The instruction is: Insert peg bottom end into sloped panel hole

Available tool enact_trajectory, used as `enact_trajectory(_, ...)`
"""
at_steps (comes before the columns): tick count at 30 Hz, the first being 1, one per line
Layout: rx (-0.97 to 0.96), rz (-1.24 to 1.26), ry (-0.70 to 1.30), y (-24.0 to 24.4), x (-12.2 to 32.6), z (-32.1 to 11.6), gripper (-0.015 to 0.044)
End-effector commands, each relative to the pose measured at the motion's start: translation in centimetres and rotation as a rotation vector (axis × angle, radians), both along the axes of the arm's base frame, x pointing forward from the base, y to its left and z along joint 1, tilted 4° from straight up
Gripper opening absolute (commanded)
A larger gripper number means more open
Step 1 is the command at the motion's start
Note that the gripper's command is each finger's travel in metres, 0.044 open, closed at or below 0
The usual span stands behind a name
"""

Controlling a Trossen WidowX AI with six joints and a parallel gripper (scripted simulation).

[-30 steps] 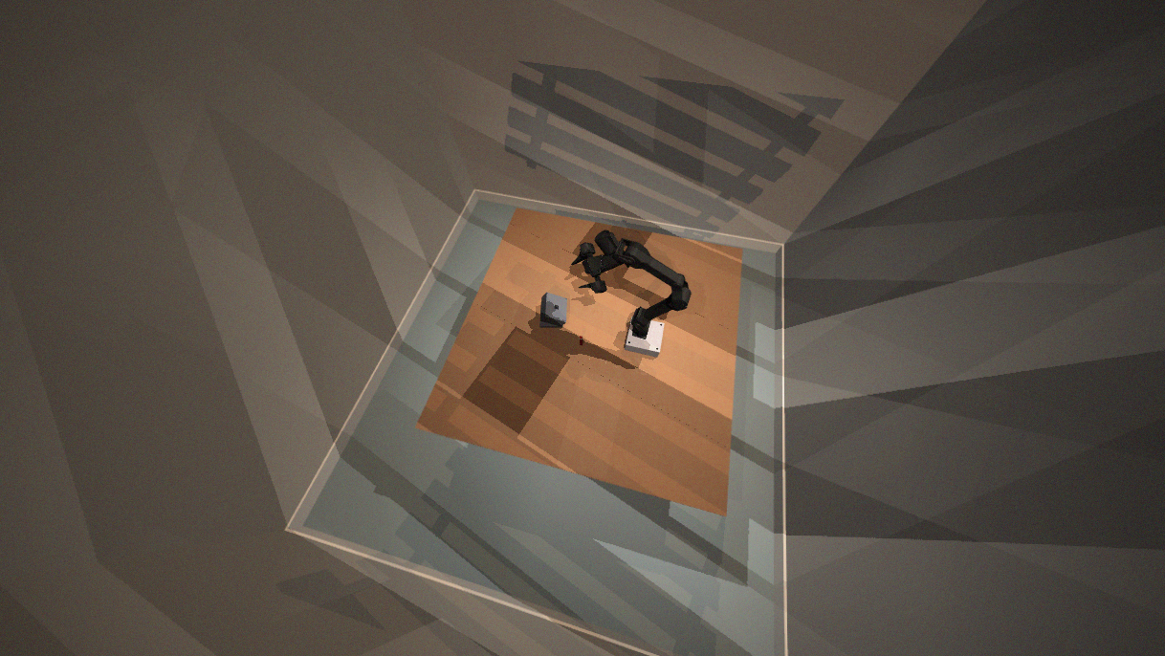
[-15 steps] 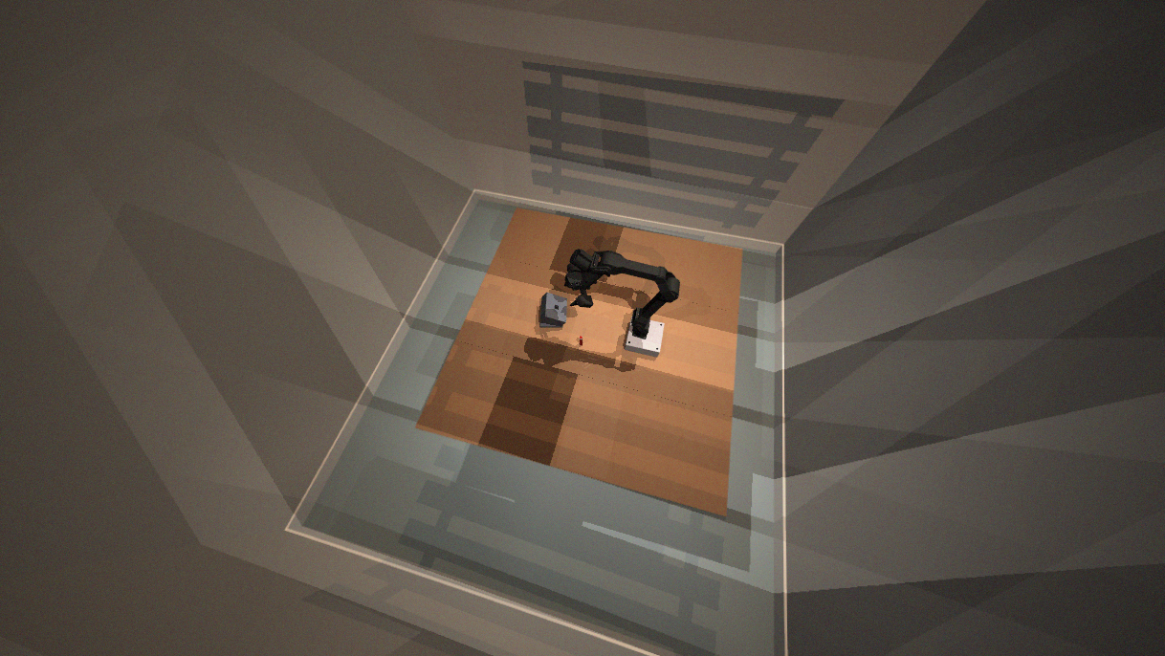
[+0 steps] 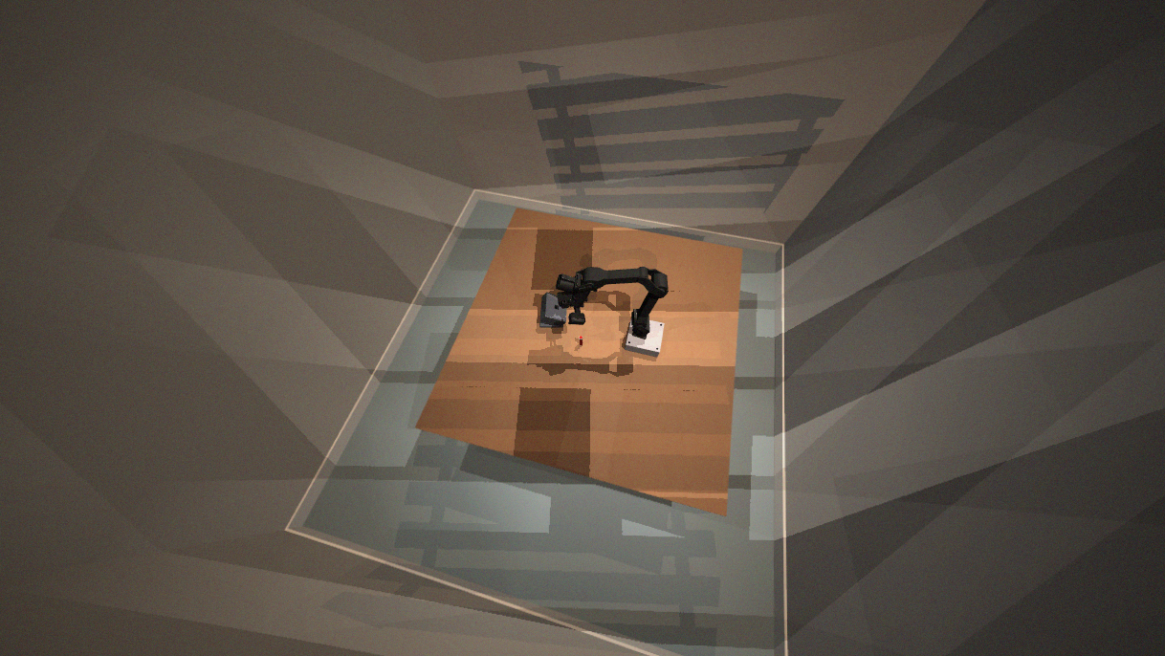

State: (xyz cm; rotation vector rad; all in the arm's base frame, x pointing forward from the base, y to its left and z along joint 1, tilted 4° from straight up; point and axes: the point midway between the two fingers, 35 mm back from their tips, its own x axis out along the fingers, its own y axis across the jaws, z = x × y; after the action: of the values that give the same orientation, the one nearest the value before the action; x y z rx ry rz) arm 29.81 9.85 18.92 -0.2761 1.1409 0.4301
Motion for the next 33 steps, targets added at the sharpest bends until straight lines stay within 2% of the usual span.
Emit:
enact_trajectory(1,-0.023,-0.054,0.082,0.8,-0.5,-2.5,0.0440)
enact_trajectory(17,-0.179,-0.259,0.329,3.0,-4.5,-10.7,0.0440)
enact_trajectory(33,-0.187,-0.266,0.335,3.1,-4.5,-12.5,0.0440)
